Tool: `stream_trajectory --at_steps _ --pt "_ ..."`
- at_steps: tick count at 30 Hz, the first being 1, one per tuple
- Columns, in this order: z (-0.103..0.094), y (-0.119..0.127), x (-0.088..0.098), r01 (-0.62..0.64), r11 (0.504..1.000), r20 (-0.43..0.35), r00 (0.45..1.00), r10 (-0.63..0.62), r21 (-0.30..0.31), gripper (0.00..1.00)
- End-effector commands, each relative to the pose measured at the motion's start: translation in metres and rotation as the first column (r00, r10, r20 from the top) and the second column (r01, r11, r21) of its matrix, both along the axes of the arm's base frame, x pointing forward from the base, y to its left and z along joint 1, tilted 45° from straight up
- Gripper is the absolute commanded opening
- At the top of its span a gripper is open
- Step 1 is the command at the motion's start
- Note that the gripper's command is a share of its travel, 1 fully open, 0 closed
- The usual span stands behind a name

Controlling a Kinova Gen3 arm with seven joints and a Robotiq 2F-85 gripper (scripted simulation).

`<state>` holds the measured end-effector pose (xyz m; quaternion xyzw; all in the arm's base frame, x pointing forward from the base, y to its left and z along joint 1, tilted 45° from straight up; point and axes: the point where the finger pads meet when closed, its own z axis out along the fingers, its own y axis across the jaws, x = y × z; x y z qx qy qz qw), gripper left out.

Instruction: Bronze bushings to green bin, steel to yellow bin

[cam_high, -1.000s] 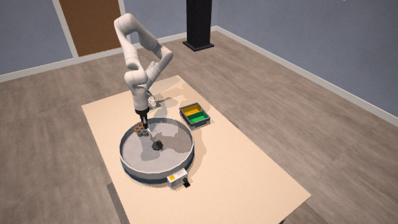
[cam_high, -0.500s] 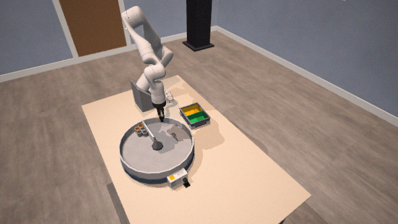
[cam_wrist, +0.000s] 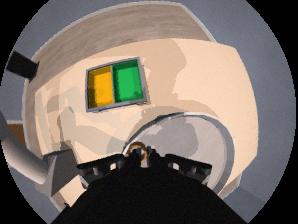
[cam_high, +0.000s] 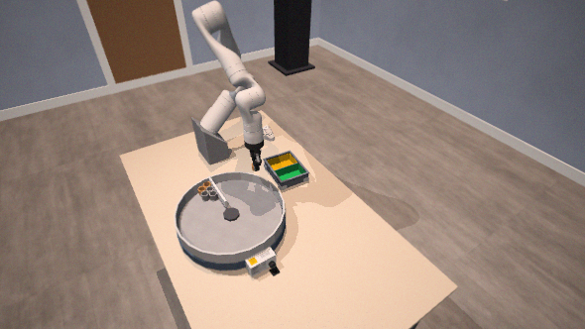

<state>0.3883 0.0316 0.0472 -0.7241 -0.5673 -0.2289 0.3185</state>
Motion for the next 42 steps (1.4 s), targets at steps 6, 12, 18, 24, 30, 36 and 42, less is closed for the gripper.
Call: stream_trajectory --at_steps 6,12,18,24,30,36,42 --pt "0.029 0.025 0.0 -0.002 1.0 0.005 1.0 0.002 -0.013 0.0" --pt "0.07 0.064 -0.003 -0.003 1.0 0.006 1.0 0.003 -0.013 0.0" --pt "0.103 0.096 -0.005 -0.003 1.0 0.006 1.0 0.003 -0.013 0.0" --pt "0.111 0.104 -0.005 -0.003 1.0 0.006 1.0 0.004 -0.013 0.0" --pt "0.152 0.144 -0.008 -0.004 1.0 0.007 1.0 0.004 -0.013 0.0" --pt "0.152 0.144 -0.008 -0.004 1.0 0.007 1.0 0.004 -0.013 0.0" --pt "0.15 0.142 -0.009 -0.009 1.0 0.009 1.0 0.009 -0.014 0.0"
